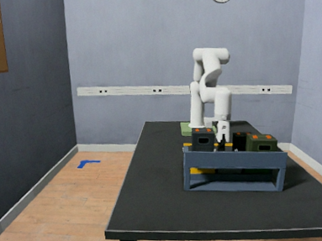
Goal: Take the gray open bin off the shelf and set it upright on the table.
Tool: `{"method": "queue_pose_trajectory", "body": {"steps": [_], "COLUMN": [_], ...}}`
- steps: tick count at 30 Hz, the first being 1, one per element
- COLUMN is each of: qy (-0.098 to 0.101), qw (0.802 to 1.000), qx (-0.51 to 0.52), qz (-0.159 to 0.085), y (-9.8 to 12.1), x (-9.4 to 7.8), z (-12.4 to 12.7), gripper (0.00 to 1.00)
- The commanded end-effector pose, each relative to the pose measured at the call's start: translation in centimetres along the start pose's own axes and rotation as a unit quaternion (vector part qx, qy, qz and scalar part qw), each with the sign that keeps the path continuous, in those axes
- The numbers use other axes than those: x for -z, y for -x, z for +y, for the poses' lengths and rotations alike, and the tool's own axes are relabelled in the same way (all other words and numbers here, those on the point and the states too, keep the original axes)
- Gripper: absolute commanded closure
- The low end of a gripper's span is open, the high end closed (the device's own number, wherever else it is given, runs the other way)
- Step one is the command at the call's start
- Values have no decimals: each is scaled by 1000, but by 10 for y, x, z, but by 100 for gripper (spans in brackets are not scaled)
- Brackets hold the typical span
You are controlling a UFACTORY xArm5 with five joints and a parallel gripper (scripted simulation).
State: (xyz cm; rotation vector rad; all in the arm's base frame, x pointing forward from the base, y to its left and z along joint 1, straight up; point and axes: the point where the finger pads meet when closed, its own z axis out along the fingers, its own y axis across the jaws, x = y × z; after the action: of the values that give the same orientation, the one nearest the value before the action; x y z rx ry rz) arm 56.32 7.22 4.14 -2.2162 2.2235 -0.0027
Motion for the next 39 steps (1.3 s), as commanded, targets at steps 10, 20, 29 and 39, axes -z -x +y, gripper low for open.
{"method": "queue_pose_trajectory", "body": {"steps": [10, 20, 29, 39], "qy": [-3, -3, -3, -3], "qw": [1000, 1000, 1000, 1000], "qx": [0, 0, 0, 0], "qz": [1, 1, 1, 1], "y": [0, 0, 0, 0], "x": [2, 2, 2, 2], "z": [19, 36, 53, 68], "gripper": [100, 100, 100, 100]}}
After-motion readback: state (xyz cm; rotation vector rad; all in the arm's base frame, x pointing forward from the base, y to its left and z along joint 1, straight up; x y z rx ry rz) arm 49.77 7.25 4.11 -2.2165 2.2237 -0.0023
